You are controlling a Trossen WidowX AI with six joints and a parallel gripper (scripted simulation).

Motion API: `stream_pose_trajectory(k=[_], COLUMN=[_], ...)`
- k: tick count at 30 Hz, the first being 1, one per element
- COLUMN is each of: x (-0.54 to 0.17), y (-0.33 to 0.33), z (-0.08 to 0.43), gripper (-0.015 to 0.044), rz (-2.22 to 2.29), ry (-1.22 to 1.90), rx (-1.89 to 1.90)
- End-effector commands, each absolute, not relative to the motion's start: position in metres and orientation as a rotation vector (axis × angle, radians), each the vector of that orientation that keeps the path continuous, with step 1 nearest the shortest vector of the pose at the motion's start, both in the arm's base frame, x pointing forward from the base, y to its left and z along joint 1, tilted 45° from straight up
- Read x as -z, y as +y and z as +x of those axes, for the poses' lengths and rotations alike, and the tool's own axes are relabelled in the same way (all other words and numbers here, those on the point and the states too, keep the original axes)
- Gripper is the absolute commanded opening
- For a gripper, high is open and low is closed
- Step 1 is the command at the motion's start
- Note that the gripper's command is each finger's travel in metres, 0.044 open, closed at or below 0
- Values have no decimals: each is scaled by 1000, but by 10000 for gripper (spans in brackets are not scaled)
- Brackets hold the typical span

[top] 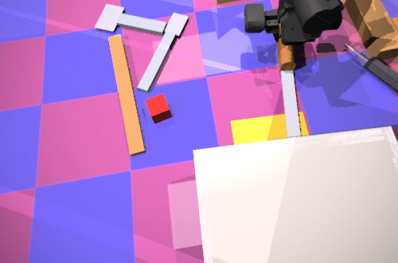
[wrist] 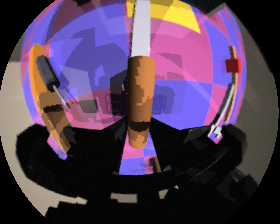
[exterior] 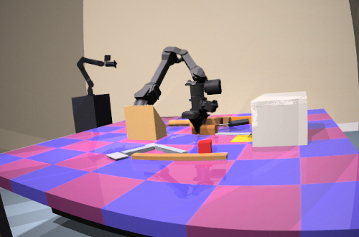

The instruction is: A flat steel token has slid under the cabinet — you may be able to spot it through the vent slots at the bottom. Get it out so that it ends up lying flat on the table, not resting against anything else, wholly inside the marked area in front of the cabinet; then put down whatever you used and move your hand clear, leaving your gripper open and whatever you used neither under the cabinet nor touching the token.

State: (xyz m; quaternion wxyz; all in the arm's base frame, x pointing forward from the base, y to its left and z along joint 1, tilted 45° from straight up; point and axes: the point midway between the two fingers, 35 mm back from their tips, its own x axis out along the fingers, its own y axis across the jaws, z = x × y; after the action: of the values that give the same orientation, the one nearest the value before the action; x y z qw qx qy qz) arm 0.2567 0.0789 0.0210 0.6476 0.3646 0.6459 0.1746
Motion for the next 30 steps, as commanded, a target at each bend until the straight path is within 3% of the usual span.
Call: stream_pose_trajectory(k=[1, 30], x=[-21, -30], y=[81, 88], z=[249, 243], gripper=[0, 0], rz=[833, 887], ry=[1475, 1492], rx=[-393, -346])
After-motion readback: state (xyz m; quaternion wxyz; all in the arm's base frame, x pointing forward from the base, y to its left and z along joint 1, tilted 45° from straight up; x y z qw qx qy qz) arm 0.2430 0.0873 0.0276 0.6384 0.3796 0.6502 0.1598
